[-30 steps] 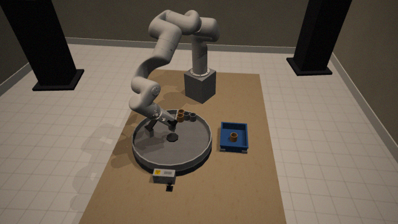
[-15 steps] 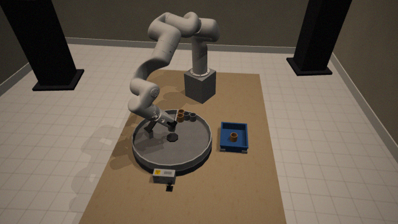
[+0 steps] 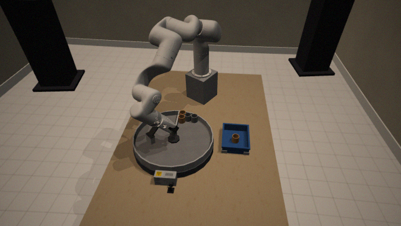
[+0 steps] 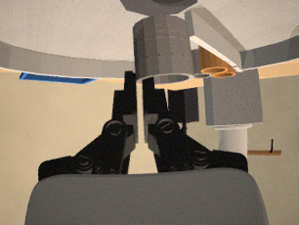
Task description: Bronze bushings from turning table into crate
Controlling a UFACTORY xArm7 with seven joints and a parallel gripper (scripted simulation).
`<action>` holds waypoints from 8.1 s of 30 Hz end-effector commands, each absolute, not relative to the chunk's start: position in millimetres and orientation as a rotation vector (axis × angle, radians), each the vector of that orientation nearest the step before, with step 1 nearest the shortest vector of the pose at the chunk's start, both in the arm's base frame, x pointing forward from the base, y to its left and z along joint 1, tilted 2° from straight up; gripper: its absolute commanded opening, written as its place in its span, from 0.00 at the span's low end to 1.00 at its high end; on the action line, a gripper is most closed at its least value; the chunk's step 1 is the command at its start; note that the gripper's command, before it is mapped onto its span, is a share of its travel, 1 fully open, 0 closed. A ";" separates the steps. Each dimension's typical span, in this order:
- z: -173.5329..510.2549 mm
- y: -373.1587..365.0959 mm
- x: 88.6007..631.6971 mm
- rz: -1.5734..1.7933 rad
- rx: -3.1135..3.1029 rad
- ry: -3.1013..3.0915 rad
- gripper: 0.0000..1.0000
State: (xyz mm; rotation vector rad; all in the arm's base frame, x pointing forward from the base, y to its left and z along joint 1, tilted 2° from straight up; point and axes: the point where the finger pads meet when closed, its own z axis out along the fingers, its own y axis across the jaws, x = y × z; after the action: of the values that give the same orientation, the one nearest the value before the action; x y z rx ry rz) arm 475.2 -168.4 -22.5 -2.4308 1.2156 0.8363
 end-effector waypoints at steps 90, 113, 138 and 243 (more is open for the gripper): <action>-47.7 -169.6 477.0 0.831 -2.433 1.215 0.12; -47.6 -169.6 477.0 0.831 -2.433 1.215 0.12; -15.3 -168.8 476.1 0.831 -2.433 1.215 0.12; -44.1 -126.5 334.8 0.831 -2.433 1.215 0.11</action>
State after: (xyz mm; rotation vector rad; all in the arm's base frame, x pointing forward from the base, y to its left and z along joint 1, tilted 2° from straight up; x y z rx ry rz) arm 332.9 -125.5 -44.0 -2.4307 1.2154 0.8377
